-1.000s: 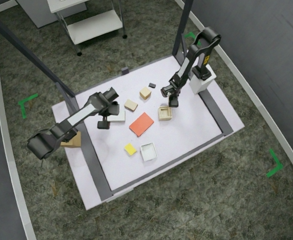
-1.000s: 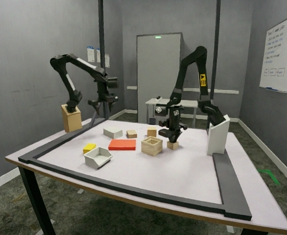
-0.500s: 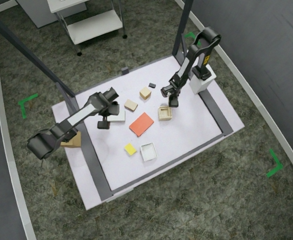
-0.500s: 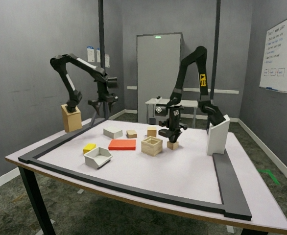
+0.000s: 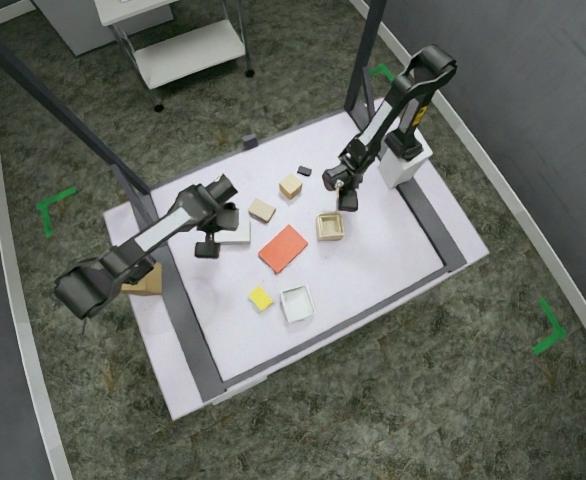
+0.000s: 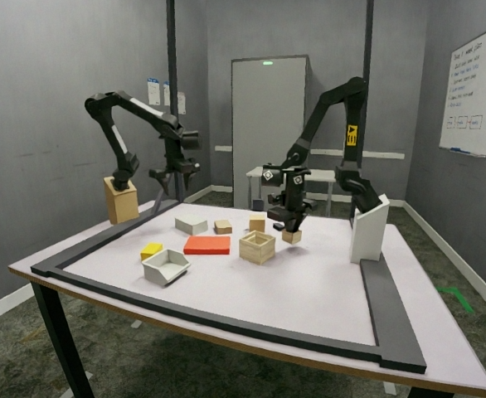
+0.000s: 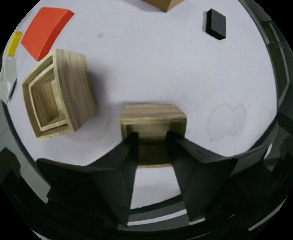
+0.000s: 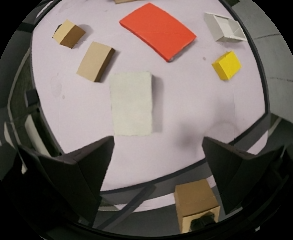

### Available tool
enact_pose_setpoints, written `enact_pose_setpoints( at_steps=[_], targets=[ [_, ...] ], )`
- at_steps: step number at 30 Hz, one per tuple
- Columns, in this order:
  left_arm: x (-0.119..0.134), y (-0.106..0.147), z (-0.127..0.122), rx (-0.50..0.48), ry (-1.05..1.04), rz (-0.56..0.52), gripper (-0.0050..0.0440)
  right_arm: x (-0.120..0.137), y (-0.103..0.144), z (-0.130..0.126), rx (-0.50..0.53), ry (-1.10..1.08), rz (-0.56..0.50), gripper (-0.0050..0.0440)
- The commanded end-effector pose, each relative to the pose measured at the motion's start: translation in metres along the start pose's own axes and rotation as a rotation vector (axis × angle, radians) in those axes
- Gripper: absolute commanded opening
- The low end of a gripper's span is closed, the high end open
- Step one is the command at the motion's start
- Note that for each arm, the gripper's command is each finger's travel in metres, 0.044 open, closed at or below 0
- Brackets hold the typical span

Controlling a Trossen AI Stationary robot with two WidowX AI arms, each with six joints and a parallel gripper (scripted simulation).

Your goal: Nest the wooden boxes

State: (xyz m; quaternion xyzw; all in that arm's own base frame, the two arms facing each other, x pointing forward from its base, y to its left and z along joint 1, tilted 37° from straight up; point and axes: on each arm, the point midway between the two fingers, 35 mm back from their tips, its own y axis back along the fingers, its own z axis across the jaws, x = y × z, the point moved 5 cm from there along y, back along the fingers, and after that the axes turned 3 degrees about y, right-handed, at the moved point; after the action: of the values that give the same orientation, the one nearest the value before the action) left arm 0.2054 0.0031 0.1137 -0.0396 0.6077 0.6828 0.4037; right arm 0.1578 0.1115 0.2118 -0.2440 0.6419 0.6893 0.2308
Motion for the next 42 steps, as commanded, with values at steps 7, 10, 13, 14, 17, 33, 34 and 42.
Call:
enact_pose_setpoints(
  at_steps=[7,10,13,14,17,33,34,42],
  targets=[
    [-0.002,0.031,0.001,-0.011,-0.002,-0.019,0.0192,-0.003,0.004,0.0,-0.012,-0.015,-0.014,0.04],
    [-0.004,0.027,0.003,-0.007,-0.003,-0.013,0.0192,-0.003,0.004,0.0,-0.012,-0.015,-0.014,0.04],
    [-0.008,0.027,0.01,-0.001,-0.003,-0.004,0.0192,-0.003,0.004,0.0,-0.012,-0.015,-0.014,0.04],
    [-0.01,0.029,0.013,-0.001,-0.003,-0.003,0.0192,-0.003,0.004,0.0,-0.012,-0.015,-0.014,0.04],
    [-0.012,0.03,0.017,-0.001,-0.004,-0.003,0.0192,-0.003,0.004,0.0,-0.012,-0.015,-0.014,0.04],
    [-0.039,0.054,0.071,-0.002,-0.005,0.001,0.0192,-0.003,0.004,0.0,-0.012,-0.015,-0.014,0.04],
    [-0.039,0.054,0.071,-0.002,-0.005,0.001,0.0192,-0.003,0.004,0.0,-0.012,-0.015,-0.014,0.04],
    [-0.048,0.067,0.102,-0.005,-0.004,-0.003,0.0192,-0.003,0.004,0.0,-0.012,-0.015,-0.014,0.04]
  ],
)
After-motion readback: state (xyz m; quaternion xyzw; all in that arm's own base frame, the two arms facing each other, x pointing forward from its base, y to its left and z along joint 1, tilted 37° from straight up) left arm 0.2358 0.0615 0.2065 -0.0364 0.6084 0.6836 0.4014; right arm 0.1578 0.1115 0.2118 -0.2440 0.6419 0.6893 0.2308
